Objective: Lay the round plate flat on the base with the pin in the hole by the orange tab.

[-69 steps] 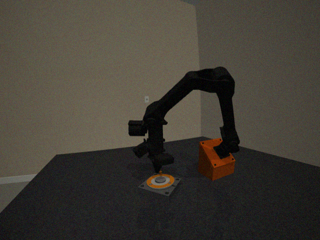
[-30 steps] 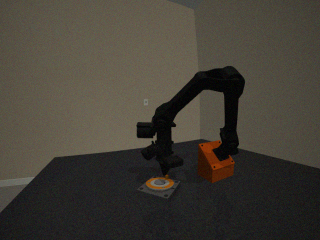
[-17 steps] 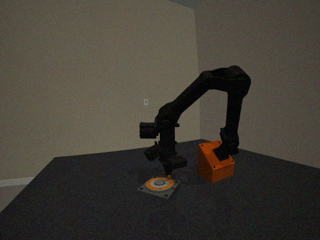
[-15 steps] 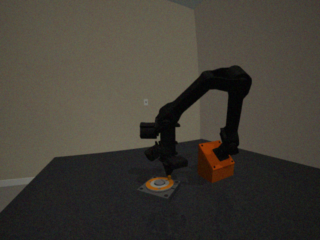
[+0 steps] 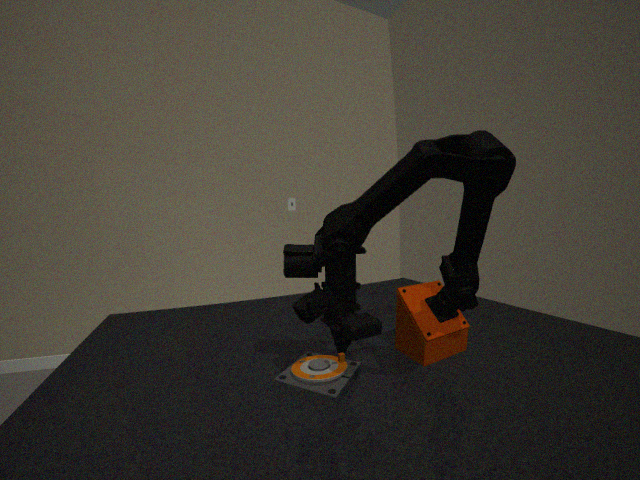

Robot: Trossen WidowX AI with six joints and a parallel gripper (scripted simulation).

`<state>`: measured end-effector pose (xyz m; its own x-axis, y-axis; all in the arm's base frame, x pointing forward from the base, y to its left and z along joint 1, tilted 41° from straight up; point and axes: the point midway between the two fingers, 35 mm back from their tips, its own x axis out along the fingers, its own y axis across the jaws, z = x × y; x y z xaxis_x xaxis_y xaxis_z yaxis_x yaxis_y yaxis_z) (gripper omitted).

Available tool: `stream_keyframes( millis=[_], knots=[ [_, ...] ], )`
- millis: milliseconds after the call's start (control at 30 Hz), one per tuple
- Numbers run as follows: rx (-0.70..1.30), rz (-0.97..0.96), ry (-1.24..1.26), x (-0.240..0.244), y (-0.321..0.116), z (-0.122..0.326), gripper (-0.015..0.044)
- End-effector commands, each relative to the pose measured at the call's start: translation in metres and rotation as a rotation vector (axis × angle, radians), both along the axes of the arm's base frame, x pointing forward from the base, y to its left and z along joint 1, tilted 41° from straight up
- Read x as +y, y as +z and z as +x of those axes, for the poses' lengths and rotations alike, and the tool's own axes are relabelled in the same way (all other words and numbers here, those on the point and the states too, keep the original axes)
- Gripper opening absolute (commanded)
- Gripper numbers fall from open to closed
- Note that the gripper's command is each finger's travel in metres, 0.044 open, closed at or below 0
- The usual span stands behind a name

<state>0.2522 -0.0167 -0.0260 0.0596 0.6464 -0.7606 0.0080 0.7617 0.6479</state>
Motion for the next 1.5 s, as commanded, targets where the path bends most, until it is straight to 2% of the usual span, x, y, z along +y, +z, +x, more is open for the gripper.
stream_keyframes(
  millis=[0,1467],
  knots=[
    [0.001,0.01,0.002,0.006,0.004,-0.002,0.0],
    [0.001,0.011,0.002,0.028,0.03,0.013,0.0]
  ],
)
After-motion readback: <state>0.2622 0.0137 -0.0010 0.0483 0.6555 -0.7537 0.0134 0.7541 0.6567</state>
